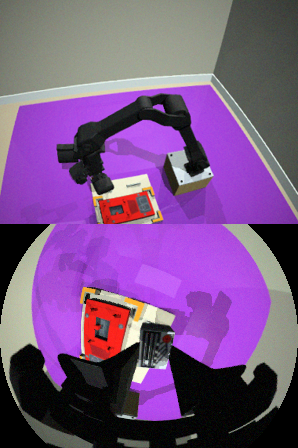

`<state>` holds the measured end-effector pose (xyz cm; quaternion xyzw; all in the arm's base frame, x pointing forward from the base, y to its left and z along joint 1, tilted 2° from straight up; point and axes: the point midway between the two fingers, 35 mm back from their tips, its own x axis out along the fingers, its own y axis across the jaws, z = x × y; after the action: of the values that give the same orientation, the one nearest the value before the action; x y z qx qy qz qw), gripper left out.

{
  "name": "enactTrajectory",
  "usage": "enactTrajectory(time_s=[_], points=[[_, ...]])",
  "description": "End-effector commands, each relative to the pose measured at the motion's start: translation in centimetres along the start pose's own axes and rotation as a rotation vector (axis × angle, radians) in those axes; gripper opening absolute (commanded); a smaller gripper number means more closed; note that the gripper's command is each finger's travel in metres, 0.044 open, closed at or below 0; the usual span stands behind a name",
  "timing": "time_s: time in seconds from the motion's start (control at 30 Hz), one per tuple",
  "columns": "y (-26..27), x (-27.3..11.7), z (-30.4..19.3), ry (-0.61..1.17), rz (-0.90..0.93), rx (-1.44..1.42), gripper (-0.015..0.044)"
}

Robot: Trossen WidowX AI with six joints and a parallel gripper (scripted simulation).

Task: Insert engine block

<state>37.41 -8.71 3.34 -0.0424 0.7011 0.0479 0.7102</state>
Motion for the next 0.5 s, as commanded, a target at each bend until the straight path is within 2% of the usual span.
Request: enactTrajectory(time_s=[0.0, 0.47], points=[[1.1, 0.2, 0.0, -0.005, 0.001, 0.024, 0.0000], [5.5, 1.7, -0.1, -0.005, 0.005, 0.106, 0.0000]])
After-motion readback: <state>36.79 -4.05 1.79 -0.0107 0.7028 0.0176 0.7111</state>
